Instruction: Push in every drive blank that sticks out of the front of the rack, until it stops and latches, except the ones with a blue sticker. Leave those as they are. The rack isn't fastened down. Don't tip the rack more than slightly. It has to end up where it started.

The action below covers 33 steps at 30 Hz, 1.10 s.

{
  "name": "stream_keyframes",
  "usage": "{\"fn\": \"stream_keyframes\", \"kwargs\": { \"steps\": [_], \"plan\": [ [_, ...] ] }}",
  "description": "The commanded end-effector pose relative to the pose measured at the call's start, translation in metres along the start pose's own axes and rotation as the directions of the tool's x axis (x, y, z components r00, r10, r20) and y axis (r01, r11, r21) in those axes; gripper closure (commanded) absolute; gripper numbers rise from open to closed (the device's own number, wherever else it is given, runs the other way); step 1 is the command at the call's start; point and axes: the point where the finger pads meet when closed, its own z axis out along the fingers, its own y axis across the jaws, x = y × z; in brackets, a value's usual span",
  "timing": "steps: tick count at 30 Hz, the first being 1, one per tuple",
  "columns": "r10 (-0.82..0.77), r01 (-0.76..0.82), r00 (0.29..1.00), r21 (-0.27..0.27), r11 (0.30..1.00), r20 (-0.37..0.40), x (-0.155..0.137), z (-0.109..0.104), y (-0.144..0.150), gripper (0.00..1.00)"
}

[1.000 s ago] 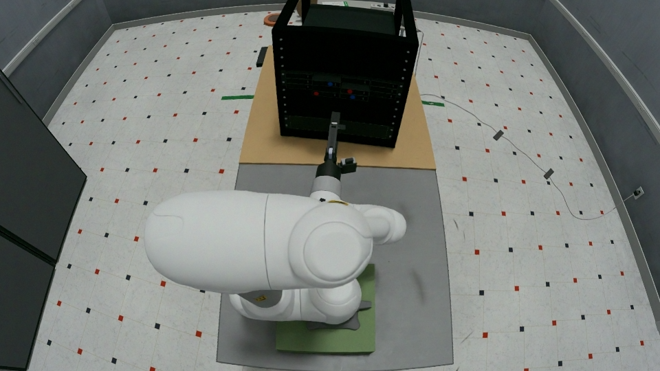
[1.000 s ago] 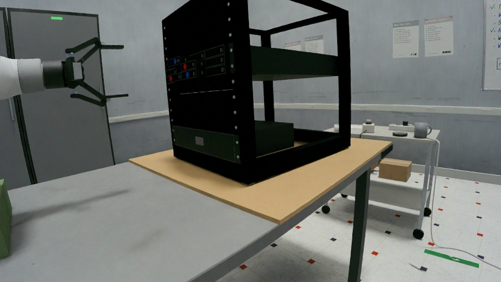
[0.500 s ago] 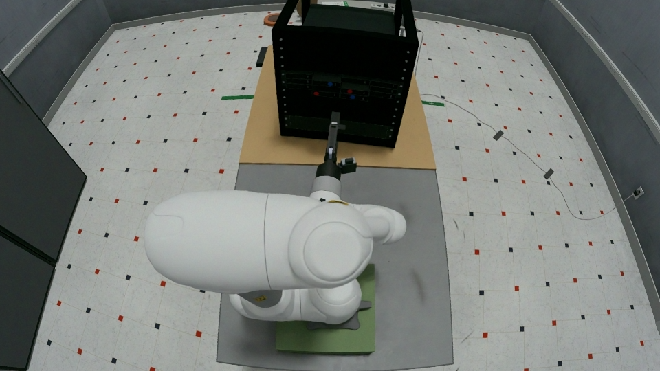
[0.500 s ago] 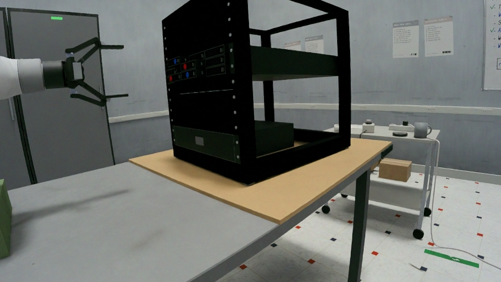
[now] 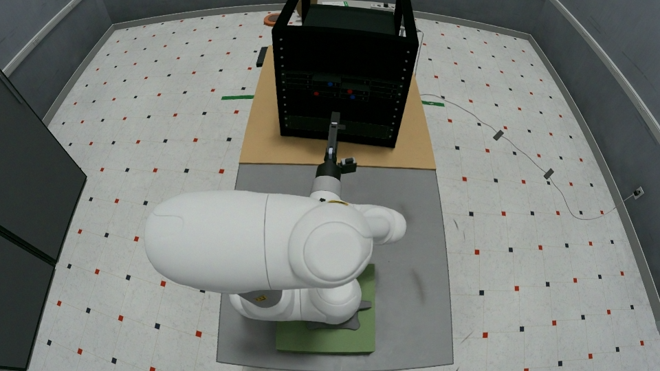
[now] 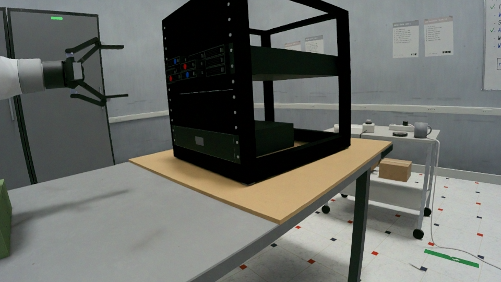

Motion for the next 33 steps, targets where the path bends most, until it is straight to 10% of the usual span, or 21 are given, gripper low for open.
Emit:
{"fn": "stream_keyframes", "kwargs": {
  "steps": [1,17,33],
  "plan": [
    [0.0,0.0,1.0,0.001,1.0,0.0,0.0,0.0,0.0,0.0],
    [0.001,-0.001,1.0,0.001,1.0,0.0,0.004,0.022,0.002,0.0],
    [0.001,-0.001,1.0,0.001,1.0,0.0,0.018,0.104,0.012,0.0]
  ]
}}
